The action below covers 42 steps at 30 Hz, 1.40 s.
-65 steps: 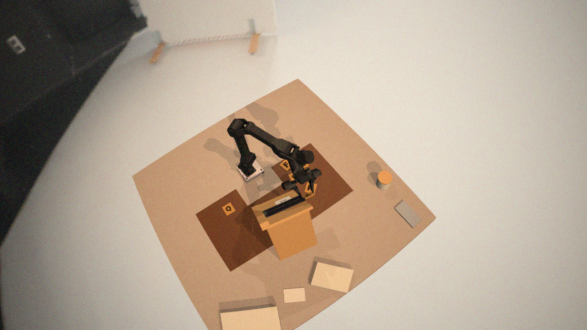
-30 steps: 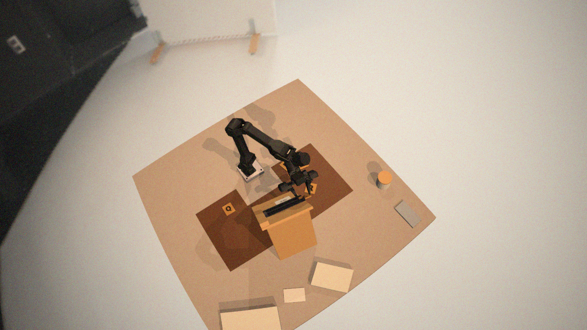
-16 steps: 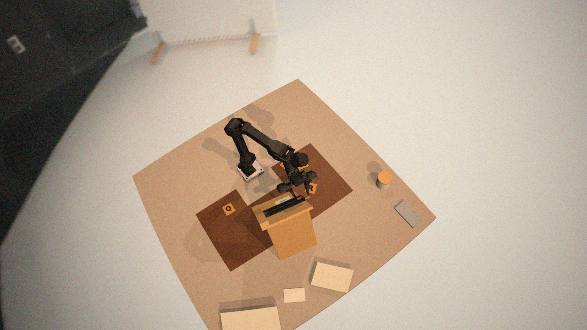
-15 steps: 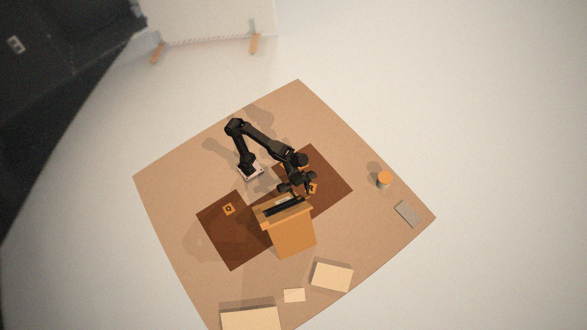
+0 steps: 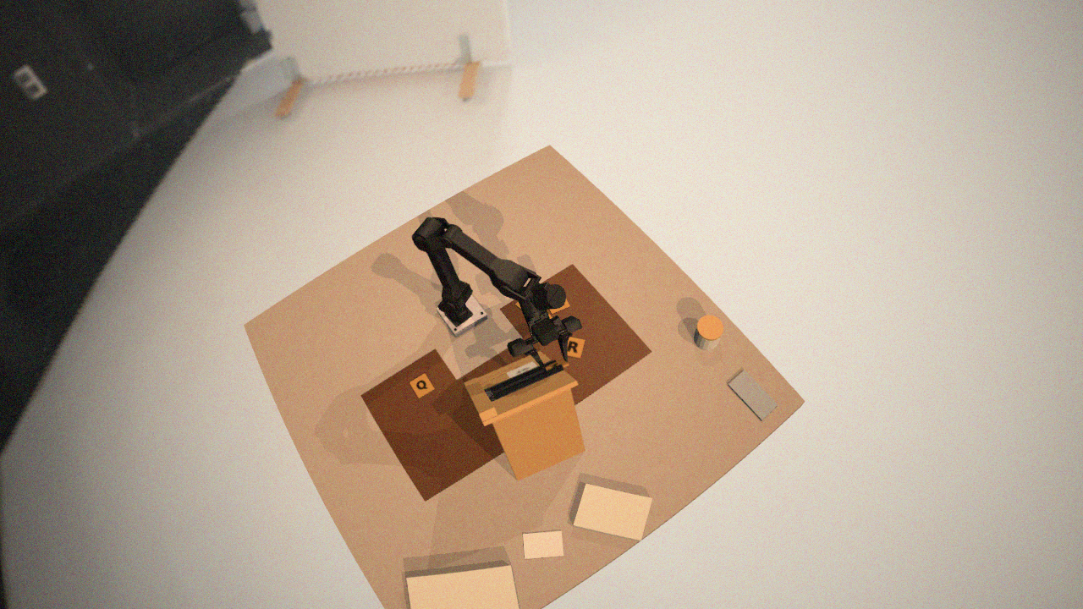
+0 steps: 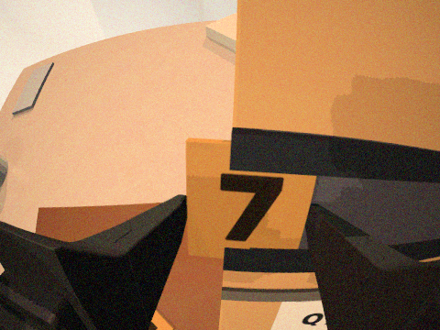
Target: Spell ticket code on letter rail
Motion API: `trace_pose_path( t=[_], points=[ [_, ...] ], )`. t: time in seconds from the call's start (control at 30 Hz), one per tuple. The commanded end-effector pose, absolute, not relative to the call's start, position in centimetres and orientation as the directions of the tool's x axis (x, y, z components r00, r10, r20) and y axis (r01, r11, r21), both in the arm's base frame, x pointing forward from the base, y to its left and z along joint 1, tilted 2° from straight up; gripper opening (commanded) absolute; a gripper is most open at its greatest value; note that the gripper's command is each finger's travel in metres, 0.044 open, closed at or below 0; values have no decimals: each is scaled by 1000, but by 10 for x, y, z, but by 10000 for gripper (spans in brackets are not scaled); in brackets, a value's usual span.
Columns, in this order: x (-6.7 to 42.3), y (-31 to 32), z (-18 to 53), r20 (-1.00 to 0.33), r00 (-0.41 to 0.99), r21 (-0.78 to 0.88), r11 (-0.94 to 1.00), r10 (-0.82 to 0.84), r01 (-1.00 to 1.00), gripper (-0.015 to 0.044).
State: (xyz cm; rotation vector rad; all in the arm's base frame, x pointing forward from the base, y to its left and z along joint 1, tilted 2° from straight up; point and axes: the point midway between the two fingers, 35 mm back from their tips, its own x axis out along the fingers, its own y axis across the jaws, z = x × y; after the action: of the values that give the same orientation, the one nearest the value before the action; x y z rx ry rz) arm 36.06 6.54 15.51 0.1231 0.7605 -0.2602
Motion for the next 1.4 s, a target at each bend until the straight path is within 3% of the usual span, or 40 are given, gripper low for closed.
trace_pose_path(
  t=[0.0,1.37],
  points=[
    [359,63,154,-696,694,13,962,-186,272,0],
    [353,41,154,-696,693,12,962,-187,272,0]
  ],
)
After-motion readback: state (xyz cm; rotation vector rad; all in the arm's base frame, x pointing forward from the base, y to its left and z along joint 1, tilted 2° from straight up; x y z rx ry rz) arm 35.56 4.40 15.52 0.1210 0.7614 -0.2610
